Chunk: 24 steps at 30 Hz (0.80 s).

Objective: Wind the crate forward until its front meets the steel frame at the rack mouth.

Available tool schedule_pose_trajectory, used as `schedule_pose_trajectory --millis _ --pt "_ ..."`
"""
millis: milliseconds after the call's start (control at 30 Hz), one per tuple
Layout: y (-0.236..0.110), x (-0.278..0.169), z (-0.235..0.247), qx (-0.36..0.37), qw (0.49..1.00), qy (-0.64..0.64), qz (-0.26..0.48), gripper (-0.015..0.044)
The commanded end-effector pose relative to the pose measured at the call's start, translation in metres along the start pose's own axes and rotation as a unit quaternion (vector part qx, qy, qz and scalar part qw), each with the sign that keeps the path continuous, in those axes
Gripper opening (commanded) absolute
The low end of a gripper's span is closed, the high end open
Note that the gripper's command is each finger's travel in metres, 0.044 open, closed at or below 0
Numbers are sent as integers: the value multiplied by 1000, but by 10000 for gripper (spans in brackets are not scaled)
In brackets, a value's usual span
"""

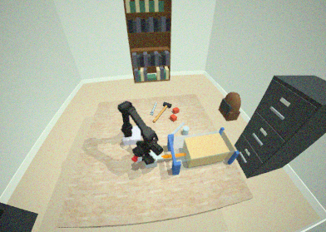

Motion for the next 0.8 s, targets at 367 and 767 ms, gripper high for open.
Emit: schedule_pose_trajectory --millis 367,767 --pt "2 -1 0 1 1000 -1 0 0" --pt "3 -1 0 0 1000 0 0 0"
Point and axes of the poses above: the point midway between the two fingers, 35 mm back from their tips, its own y axis out along the fingers, its own z axis across the jaws, x = y × z, the point moved 3 cm from there along -y, back along the fingers, and after that the axes turned 12 degrees about y, right-handed, at the moved point
